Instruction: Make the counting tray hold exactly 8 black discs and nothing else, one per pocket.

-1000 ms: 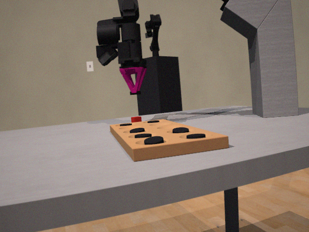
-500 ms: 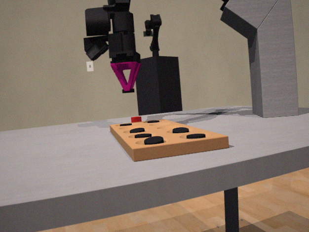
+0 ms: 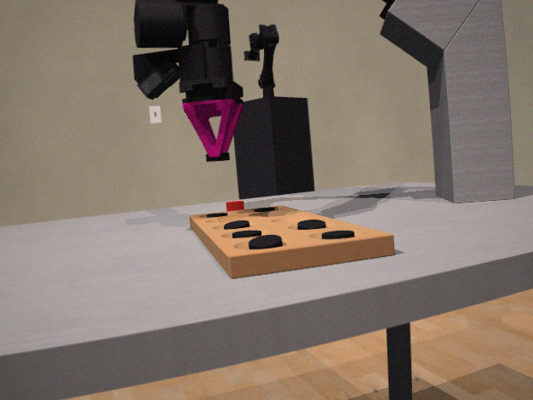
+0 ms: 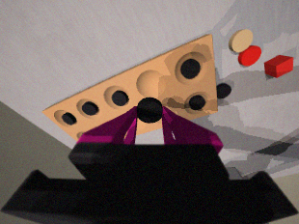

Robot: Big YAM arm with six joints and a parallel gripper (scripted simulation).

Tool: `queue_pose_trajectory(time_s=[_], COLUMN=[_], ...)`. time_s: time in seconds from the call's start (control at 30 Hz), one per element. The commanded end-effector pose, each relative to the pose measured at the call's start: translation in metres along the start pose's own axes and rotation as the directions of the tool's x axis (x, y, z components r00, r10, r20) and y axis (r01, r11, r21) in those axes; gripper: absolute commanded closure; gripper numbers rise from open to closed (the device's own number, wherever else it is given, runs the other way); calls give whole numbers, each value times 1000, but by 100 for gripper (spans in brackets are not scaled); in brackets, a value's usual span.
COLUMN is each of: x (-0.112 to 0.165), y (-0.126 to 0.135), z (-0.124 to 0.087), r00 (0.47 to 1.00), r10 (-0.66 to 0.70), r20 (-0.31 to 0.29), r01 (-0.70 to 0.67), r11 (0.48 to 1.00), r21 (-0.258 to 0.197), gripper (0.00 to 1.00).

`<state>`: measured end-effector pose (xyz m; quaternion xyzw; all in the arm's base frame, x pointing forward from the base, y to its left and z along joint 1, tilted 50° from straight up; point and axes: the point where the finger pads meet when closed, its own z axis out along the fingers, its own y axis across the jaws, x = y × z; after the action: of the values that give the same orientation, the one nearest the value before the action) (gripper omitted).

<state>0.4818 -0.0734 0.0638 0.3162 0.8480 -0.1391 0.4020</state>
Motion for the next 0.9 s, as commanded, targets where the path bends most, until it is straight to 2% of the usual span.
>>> queue_pose_trajectory(time_s=[0.0,0.1,0.2,0.33,0.37,0.47,0.53,0.63,0.87], x=[-1,0,1,1,-5,-10,-12,1,1], y=[-5,-5,-6,-4,9,12,9,-4,-6], z=[36,63,77,78,63,64,68,86,94], r00=[1000,1000,1000,1000,1000,1000,1000,1000,1000], r10=[8,7,7,4,-1,4,7,5,6], r20=[-1,-2,-2,-2,19,27,27,-2,-4], r01=[-8,-7,-7,-4,1,-3,-7,-5,-6], r11=[1000,1000,1000,1000,1000,1000,1000,1000,1000], r21=[15,15,16,12,-19,-23,-19,13,17], gripper=[100,100,100,100,100,100,100,100,100])
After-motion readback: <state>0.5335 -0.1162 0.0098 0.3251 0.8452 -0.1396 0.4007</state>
